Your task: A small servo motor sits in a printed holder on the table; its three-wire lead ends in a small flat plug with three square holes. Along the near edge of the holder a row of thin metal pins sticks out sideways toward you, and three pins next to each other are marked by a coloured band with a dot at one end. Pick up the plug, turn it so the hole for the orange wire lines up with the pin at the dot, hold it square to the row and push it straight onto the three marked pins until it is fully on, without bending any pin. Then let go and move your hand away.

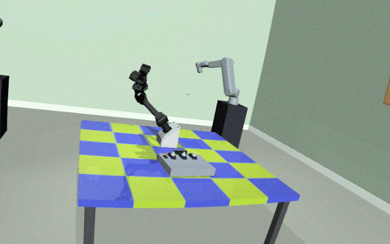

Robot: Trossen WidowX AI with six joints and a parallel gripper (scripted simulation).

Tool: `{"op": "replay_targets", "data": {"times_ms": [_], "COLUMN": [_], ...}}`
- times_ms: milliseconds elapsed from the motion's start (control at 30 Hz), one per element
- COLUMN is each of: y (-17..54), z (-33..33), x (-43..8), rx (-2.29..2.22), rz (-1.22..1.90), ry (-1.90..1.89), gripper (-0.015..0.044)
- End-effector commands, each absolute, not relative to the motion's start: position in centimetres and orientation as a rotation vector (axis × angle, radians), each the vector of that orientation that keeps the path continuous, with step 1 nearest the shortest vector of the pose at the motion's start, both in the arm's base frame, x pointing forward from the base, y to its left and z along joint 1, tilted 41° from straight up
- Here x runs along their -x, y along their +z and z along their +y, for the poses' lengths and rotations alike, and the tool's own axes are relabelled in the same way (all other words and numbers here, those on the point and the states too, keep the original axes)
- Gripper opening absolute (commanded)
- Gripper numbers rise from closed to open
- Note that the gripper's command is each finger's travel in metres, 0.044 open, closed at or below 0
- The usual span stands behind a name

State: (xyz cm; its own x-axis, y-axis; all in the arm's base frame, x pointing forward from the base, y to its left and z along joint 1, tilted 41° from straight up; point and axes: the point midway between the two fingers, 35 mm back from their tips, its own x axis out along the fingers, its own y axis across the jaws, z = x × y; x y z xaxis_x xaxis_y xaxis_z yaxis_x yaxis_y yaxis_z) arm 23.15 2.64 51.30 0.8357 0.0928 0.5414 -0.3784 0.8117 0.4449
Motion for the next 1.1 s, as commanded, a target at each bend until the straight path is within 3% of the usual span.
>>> {"op": "replay_targets", "data": {"times_ms": [0, 1067], "y": [48.4, 29.7], "z": [2.4, -1.4], "x": [-25.2, -34.7], "rx": [-0.478, 0.016], "rz": [-0.456, 0.155], "ry": [0.201, -0.092], "gripper": [0.0115, 0.0115]}}
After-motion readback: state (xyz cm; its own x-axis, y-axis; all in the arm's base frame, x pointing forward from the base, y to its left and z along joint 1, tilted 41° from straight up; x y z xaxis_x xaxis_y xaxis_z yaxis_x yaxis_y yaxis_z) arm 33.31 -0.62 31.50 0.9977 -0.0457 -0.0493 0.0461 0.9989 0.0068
